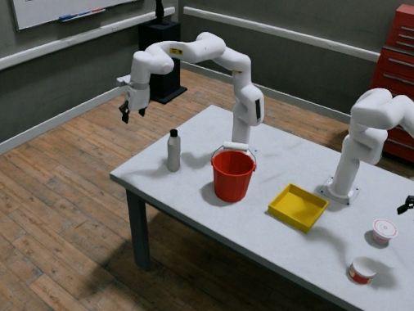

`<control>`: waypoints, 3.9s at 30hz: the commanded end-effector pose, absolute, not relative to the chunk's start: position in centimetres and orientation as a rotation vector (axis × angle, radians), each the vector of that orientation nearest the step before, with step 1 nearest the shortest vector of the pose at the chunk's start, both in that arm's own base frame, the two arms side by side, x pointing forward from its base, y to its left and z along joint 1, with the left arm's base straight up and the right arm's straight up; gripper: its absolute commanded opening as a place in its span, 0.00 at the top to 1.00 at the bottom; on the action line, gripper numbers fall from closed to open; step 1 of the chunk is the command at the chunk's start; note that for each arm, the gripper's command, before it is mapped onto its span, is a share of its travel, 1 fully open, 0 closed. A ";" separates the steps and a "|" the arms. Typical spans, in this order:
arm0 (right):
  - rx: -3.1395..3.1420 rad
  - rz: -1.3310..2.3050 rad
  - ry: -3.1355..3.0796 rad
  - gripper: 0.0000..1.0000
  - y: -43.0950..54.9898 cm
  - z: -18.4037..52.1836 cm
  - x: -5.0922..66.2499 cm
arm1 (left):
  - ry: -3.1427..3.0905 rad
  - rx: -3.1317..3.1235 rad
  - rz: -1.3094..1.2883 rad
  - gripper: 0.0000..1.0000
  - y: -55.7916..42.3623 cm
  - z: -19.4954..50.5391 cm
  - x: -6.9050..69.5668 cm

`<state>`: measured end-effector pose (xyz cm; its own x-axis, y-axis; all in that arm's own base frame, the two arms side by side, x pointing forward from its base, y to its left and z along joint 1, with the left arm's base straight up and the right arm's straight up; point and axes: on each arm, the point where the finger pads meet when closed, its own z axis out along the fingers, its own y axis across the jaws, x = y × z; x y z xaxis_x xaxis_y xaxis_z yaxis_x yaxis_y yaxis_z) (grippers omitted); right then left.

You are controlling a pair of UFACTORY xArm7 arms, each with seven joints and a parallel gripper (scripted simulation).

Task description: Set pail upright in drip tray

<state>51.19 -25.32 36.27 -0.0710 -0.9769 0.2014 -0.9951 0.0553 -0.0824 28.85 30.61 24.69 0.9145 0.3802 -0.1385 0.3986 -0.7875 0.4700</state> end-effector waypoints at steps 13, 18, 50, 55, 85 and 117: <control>2.077 0.310 -2.215 0.00 -25.3 36.5 51.2 | 0.887 2.582 -0.041 0.00 34.3 24.6 23.6; 2.077 0.310 -2.215 0.00 -25.3 36.5 51.2 | 0.984 2.576 -0.040 0.00 35.2 24.6 22.0; 2.077 0.310 -2.215 0.00 -25.3 36.5 51.2 | 1.569 2.471 -0.027 0.00 39.0 24.6 11.5; 2.077 0.310 -2.215 0.00 -25.3 36.5 51.2 | 1.676 2.438 -0.024 0.00 39.4 24.6 9.5; 2.077 0.310 -2.215 0.00 -25.3 36.5 51.2 | 2.225 2.195 -0.003 0.00 40.0 25.0 -1.0; 2.305 0.212 -2.113 0.00 -11.7 37.6 48.1 | 2.269 2.170 0.000 0.00 40.0 25.0 -1.8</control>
